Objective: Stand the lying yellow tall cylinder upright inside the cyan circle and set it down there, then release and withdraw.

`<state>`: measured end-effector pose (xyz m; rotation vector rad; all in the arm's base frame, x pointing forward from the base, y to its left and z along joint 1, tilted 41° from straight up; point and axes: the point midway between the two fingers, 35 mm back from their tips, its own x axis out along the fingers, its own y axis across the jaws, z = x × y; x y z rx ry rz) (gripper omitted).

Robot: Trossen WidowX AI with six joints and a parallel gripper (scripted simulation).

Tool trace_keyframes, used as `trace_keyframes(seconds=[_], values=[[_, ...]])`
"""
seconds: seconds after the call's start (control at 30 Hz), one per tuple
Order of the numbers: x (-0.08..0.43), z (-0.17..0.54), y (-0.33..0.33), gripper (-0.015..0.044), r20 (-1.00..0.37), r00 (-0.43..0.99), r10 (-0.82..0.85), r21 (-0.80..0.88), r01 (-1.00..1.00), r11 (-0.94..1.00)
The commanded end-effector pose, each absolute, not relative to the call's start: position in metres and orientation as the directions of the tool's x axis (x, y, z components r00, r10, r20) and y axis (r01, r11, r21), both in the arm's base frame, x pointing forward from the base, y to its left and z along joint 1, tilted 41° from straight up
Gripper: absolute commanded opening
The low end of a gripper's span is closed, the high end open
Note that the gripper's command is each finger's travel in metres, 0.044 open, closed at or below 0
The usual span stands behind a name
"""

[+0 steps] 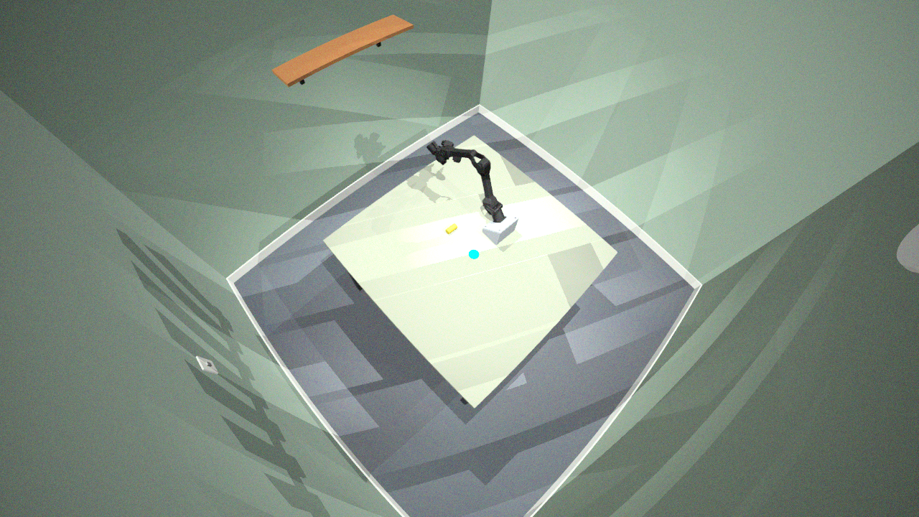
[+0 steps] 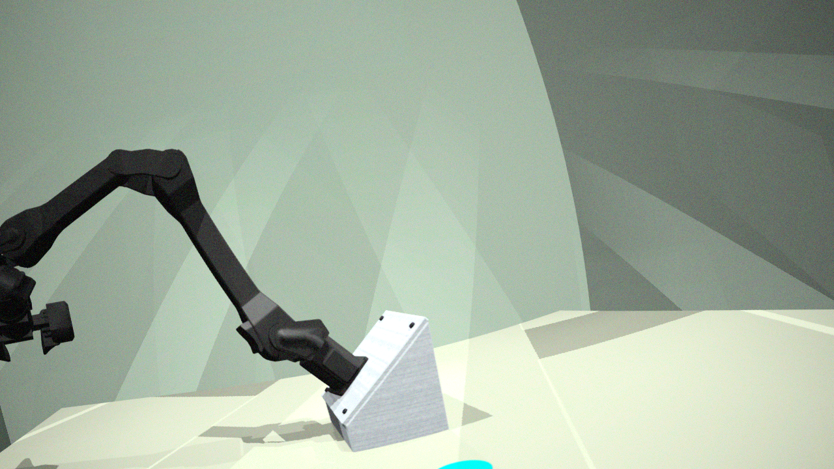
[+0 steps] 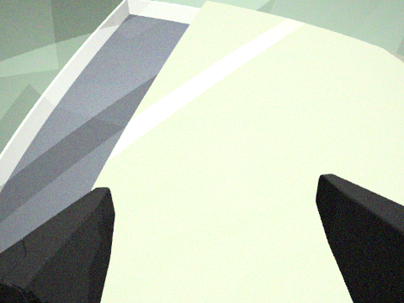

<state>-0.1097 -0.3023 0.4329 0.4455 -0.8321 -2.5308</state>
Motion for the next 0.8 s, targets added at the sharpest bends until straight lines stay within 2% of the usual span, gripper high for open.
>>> trace_keyframes(seconds=[0.0, 0.2, 0.43, 0.6, 0.77], values=[[-0.067, 0.407, -0.322, 0.0309, -0.226, -0.766, -0.601, 0.474, 0.453, -0.755], [0.011, 0.363, -0.336, 0.0309, -0.334, -0.598, -0.729, 0.207, 0.708, -0.676], [0.1, 0.312, -0.32, 0.0309, -0.462, -0.399, -0.792, -0.106, 0.912, -0.397], [0.154, 0.277, -0.29, 0.0309, -0.548, -0.276, -0.79, -0.307, 0.945, -0.118], [0.197, 0.245, -0.248, 0.0309, -0.624, -0.181, -0.76, -0.47, 0.864, 0.18]])
